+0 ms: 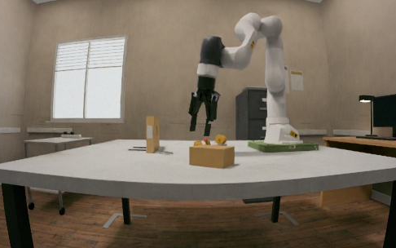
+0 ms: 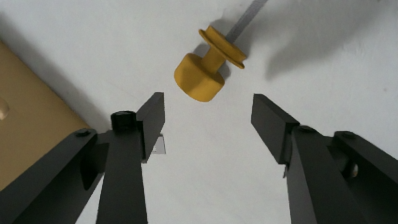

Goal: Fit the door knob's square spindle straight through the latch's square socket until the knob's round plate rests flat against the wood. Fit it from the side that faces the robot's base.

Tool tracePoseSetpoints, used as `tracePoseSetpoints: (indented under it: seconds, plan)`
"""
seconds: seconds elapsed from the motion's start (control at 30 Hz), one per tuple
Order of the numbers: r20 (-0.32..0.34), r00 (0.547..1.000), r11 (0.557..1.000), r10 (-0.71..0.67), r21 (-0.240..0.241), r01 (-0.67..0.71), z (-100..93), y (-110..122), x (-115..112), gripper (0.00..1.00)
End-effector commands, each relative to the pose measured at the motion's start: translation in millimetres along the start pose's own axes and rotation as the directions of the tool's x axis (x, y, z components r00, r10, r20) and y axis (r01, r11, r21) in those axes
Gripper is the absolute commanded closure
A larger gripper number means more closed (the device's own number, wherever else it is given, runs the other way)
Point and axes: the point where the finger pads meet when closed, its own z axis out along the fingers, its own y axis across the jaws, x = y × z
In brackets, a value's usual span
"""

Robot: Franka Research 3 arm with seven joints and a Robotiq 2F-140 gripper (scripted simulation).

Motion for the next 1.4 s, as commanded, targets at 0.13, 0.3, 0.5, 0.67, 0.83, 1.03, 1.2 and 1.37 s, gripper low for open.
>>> tracePoseSetpoints:
  seconds: [0.13,0.3,0.5,0.67,0.83,1.03,1.2,1.37]
  plan:
    - [-0.065,0.937,0.939,0.342,0.069,-0.338,10.8,-1.2,3.3,0.43]
    - [-0.079,0.902,0.904,0.425,0.085,-0.418,17.7,-1.7,4.5,0.43]
    - [-0.093,0.852,0.855,0.516,0.118,-0.505,24.3,-2.1,5.6,0.43]
    - [-0.1,0.809,0.813,0.579,0.15,-0.563,26.2,-2.3,5.9,0.43]
    - [-0.1,0.809,0.813,0.579,0.15,-0.563,31.4,-2.6,6.8,0.43]
    - [-0.1,0.809,0.813,0.579,0.15,-0.563,44.3,-3.5,9.0,0.43]
    - [-0.1,0.809,0.813,0.579,0.15,-0.563,47.3,-3.6,9.5,0.43]
    - [-0.1,0.809,0.813,0.579,0.15,-0.563,49.1,-3.8,9.8,0.43]
